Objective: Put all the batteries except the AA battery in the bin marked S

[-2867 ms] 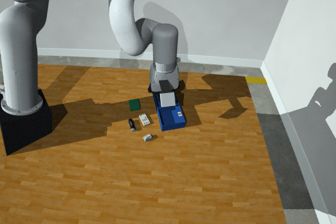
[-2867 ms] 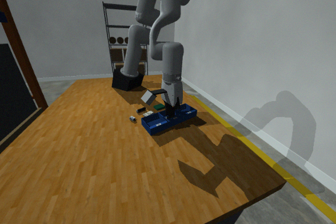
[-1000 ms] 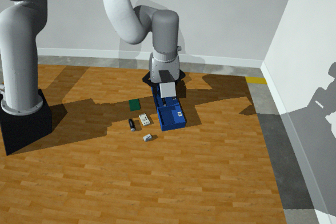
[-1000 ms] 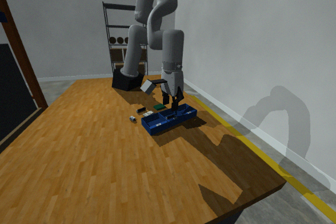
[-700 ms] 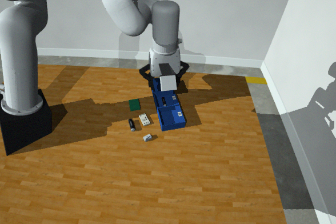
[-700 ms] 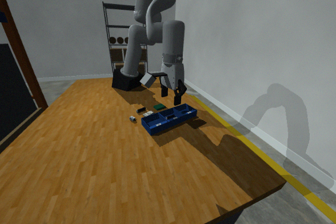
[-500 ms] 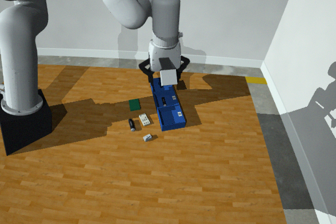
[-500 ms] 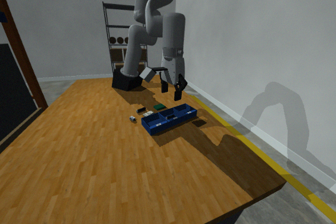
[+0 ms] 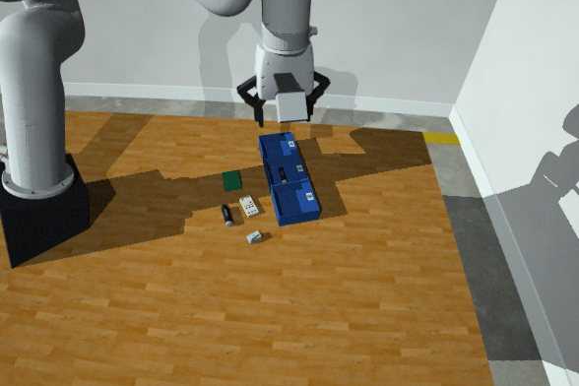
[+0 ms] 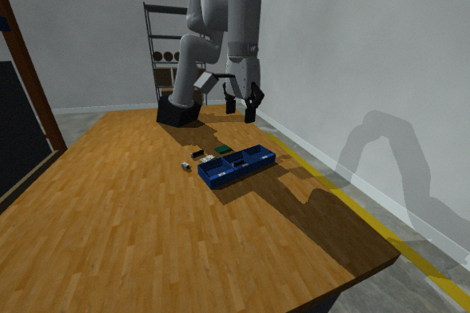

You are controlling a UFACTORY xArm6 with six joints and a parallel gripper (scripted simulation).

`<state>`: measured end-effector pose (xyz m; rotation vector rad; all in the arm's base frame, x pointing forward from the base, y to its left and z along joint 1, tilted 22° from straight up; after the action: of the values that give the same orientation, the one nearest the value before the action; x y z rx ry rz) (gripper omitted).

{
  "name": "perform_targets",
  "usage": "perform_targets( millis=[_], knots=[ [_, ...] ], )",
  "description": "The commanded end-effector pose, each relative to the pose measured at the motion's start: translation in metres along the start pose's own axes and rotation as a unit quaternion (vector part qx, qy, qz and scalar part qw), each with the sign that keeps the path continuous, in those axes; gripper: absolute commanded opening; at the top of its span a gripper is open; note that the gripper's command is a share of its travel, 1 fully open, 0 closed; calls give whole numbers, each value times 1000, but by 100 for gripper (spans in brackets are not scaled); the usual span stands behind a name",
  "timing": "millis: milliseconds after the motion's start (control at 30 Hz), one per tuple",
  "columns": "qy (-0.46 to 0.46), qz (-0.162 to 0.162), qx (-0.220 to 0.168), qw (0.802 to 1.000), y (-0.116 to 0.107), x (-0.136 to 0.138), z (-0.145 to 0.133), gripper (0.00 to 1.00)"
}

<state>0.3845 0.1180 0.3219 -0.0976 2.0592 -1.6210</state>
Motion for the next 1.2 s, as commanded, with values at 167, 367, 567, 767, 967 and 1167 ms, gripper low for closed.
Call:
perform_targets(
  millis=[167, 367, 567, 767, 967, 1167],
  knots=[
    [0, 2, 0, 1000, -41, -1, 0, 100],
    [0, 2, 0, 1000, -41, -1, 0, 100],
    [0, 2, 0, 1000, -41, -1, 0, 100],
    [0, 2, 0, 1000, -41, -1, 0, 100],
    [0, 2, 0, 1000, -41, -1, 0, 100],
    [0, 2, 0, 1000, -41, -1, 0, 100]
  ],
)
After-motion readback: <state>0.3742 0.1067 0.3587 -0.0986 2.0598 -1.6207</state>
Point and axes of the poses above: the point where the finger pads meet when closed, its own y axis out along the fingers, its own x axis across the jaws, z = x × y, the point moved 10 cm from there along -y, back along the fingers, and after that the axes turned 2 degrees about -y, right-handed, at the moved point
